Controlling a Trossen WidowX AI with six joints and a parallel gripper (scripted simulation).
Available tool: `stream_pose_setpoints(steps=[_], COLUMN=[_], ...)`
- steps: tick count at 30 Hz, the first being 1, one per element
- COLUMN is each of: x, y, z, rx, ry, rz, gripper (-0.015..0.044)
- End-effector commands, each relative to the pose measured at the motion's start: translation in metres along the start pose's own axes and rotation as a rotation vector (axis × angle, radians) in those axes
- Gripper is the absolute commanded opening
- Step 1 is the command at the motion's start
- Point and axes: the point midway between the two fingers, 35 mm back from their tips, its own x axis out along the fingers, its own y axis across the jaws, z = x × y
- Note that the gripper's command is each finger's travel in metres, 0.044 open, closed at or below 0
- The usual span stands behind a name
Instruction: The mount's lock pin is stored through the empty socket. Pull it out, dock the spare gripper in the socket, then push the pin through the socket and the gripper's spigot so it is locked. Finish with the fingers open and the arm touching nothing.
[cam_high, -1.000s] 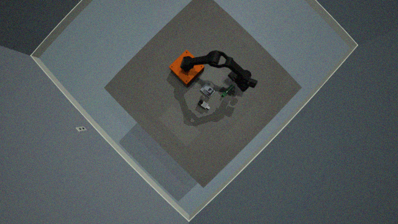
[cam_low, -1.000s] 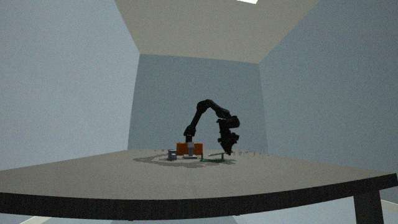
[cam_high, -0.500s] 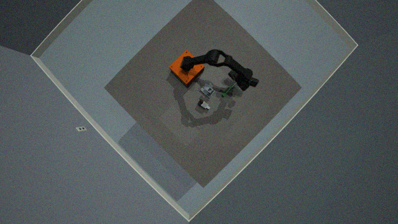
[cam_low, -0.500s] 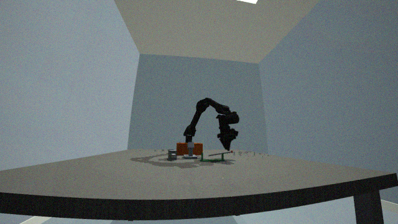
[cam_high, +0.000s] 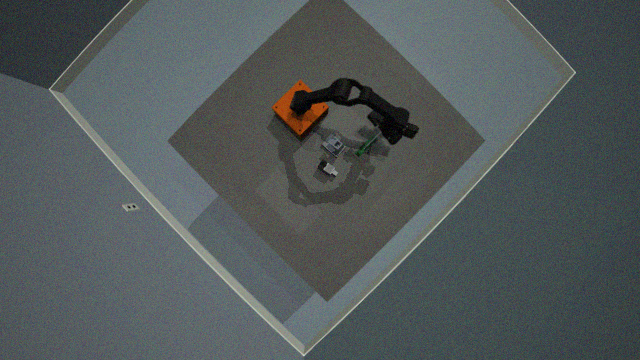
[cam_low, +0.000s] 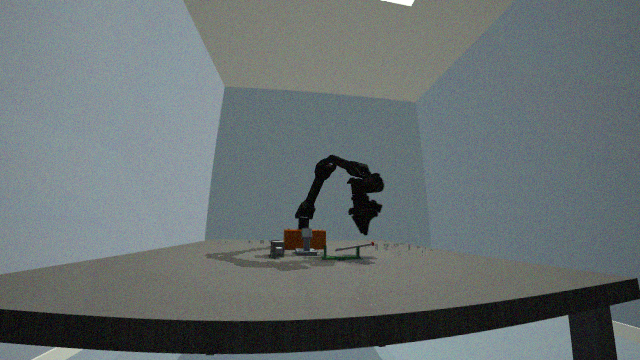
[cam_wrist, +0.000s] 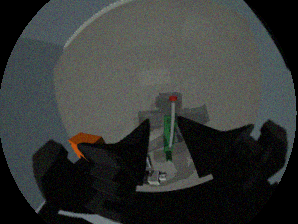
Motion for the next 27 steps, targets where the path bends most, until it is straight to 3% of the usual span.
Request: stream_pose_setpoints(steps=[1, 6, 8, 12, 14, 21, 27], x=[-0.01, -0.002, -0.011, -0.061, -0.069, -0.066, -0.01], y=[0.001, 0.001, -0.002, -0.01, -0.01, -0.011, -0.018], z=[0.001, 0.0, -0.006, -0.042, -0.049, -0.049, -0.056], rx=[0.0, 0.0, -0.004, -0.025, -0.028, -0.028, -0.028], ry=[-0.001, 0.001, -0.003, -0.015, -0.016, -0.016, -0.016], rz=[-0.002, 0.002, -0.015, -0.104, -0.12, -0.12, -0.119], gripper=[0.02, 0.0331, 0.0279, 0.018, 0.018, 0.018, 0.018])
